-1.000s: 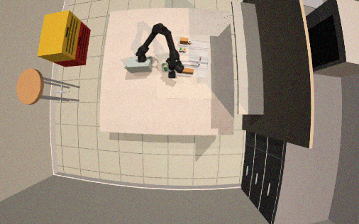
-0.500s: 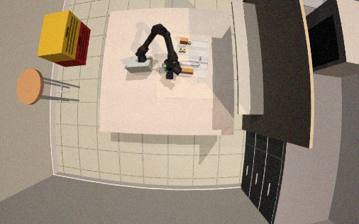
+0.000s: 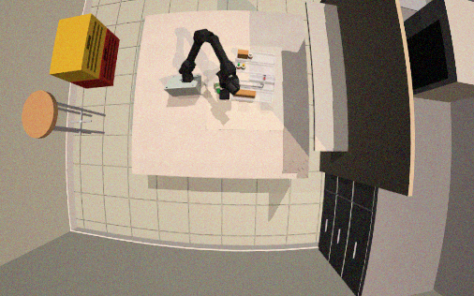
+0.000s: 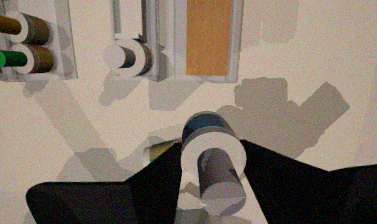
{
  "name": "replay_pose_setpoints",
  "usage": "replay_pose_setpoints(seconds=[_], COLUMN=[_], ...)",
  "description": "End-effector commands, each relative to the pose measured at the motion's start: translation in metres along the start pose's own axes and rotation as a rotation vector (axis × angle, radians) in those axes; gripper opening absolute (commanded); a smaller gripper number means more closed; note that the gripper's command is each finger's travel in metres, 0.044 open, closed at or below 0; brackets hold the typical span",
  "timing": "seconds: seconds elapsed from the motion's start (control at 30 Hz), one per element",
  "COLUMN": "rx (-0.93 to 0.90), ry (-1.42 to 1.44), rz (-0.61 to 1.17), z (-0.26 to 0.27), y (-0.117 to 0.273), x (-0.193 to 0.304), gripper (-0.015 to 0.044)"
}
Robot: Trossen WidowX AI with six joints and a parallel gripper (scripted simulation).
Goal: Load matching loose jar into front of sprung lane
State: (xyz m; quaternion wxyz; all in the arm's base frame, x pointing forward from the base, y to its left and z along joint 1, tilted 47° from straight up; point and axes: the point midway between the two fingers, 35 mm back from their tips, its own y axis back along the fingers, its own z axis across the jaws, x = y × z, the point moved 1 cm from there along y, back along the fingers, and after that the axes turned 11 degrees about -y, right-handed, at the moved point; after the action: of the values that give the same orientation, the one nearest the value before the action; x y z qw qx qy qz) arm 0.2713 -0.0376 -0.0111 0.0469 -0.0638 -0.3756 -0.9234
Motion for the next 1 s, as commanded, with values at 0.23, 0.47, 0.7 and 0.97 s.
replay_pose_setpoints(seconds=[0.23,0.47,0.7,0.97], rx=[0.008,0.008,-0.003,-0.003], ry=[-0.004,-0.039,-0.068,-0.069], rz=[0.0,-0.002,0.003,0.003], z=[0.019,0.051,0.08,0.08], y=[0.005,-0.017,-0.038,-0.048], x=[-0.003,-0.008,-0.007,-0.008], gripper=[0.0,0.0,0.0,0.0])
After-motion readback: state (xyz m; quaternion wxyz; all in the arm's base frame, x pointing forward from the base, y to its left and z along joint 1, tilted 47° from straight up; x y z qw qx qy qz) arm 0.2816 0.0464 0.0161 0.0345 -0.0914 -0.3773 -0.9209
